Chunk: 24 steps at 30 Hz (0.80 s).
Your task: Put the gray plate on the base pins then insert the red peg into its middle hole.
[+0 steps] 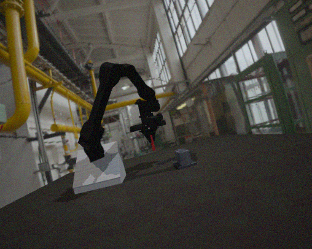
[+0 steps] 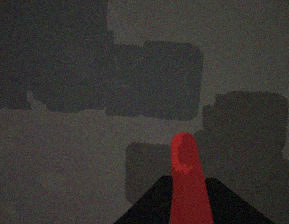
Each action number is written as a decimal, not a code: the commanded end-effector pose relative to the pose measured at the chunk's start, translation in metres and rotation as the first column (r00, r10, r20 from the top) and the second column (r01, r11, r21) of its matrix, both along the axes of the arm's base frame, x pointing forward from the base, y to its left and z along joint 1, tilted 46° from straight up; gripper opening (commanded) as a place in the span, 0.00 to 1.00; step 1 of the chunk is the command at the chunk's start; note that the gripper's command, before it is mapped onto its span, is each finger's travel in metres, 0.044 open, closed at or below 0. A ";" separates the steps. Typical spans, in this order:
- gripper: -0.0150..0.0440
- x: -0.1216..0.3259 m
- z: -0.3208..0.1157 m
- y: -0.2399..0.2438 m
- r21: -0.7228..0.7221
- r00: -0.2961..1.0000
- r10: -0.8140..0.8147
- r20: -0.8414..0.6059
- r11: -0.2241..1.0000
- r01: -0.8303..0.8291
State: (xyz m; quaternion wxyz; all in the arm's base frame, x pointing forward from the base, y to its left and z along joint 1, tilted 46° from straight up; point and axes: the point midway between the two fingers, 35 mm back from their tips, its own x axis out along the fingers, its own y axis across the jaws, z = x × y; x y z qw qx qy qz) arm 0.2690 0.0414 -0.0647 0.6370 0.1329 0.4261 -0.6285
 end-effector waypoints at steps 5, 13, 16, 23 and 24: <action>0.25 0.017 0.016 -0.011 0.011 1.000 0.009 0.014 1.000 -0.010; 0.25 0.029 0.028 -0.024 0.016 1.000 0.011 0.017 1.000 -0.011; 0.25 0.033 0.033 -0.030 0.016 1.000 0.011 0.018 1.000 -0.012; 0.25 0.042 0.045 -0.043 0.017 1.000 0.012 0.021 1.000 -0.012; 0.25 0.043 0.047 -0.045 0.016 1.000 0.012 0.022 1.000 -0.012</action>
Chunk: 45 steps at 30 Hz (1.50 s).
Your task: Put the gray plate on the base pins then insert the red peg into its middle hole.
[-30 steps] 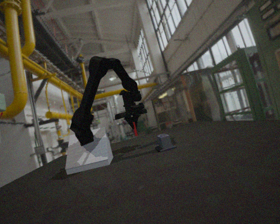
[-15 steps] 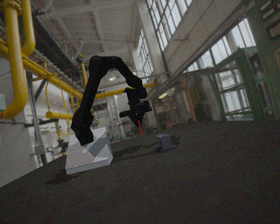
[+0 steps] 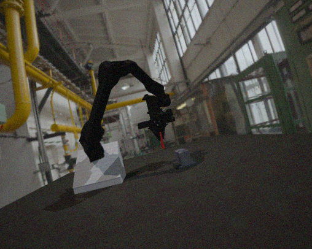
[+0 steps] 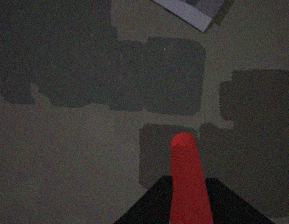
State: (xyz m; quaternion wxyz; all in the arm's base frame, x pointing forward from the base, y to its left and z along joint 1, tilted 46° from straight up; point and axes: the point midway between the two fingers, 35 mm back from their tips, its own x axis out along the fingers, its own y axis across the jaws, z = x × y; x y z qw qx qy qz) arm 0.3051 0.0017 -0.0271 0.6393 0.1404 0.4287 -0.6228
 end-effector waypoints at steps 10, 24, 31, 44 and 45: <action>0.25 0.019 0.028 -0.026 -0.003 1.000 0.007 0.016 1.000 -0.007; 0.25 0.031 0.054 -0.056 -0.010 1.000 0.004 0.020 1.000 -0.003; 0.25 0.034 0.068 -0.072 -0.021 1.000 0.000 0.021 1.000 0.000; 0.25 0.037 0.086 -0.093 -0.037 1.000 -0.005 0.020 0.999 0.006; 0.25 0.037 0.086 -0.093 -0.037 1.000 -0.005 0.020 0.999 0.006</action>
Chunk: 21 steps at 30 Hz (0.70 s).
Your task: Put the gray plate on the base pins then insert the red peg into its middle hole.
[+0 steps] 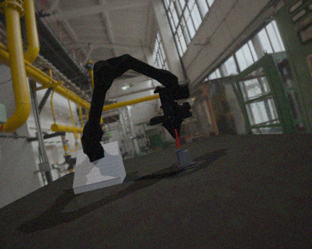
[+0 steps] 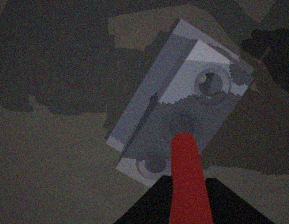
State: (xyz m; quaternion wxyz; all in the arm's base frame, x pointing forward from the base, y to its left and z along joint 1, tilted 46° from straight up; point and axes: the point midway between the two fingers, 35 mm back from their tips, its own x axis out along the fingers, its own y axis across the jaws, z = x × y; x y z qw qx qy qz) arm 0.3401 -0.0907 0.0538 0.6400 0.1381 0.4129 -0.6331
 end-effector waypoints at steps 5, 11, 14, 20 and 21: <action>0.25 0.002 0.005 -0.001 -0.005 1.000 0.009 0.004 1.000 -0.009; 0.25 0.002 0.005 -0.001 -0.005 1.000 0.009 0.004 1.000 -0.009; 0.25 0.002 0.005 -0.001 -0.005 1.000 0.009 0.004 1.000 -0.009; 0.25 0.003 0.005 -0.001 -0.005 1.000 0.009 0.005 1.000 -0.009; 0.25 0.004 0.005 -0.001 -0.005 1.000 0.009 0.005 1.000 -0.009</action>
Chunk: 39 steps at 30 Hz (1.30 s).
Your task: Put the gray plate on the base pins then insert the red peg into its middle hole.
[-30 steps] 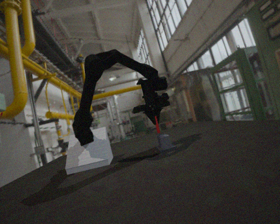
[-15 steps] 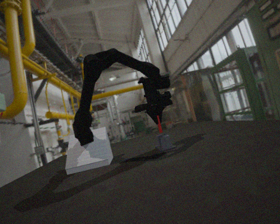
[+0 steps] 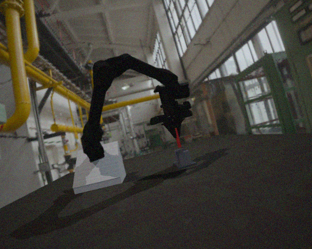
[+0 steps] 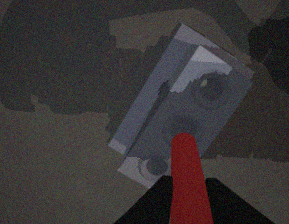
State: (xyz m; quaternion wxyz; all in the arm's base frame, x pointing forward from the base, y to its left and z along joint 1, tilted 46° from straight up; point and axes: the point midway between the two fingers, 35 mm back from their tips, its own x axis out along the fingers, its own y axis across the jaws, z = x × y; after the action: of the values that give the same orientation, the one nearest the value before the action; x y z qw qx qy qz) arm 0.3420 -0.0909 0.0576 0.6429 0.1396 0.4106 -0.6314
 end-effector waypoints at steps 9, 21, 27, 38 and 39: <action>0.25 0.002 0.001 -0.001 -0.005 1.000 0.005 -0.003 1.000 -0.005; 0.25 0.002 0.001 0.000 -0.001 1.000 0.001 0.001 1.000 -0.001; 0.25 0.002 0.001 0.000 0.000 1.000 0.000 0.002 1.000 0.000; 0.25 0.001 -0.005 -0.008 -0.003 1.000 0.003 0.000 1.000 -0.003; 0.25 0.001 -0.006 -0.009 -0.003 1.000 0.003 -0.001 1.000 -0.003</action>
State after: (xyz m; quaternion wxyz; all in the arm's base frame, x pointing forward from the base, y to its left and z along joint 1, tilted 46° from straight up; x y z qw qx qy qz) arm 0.3438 -0.0967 0.0544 0.6428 0.1430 0.4091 -0.6316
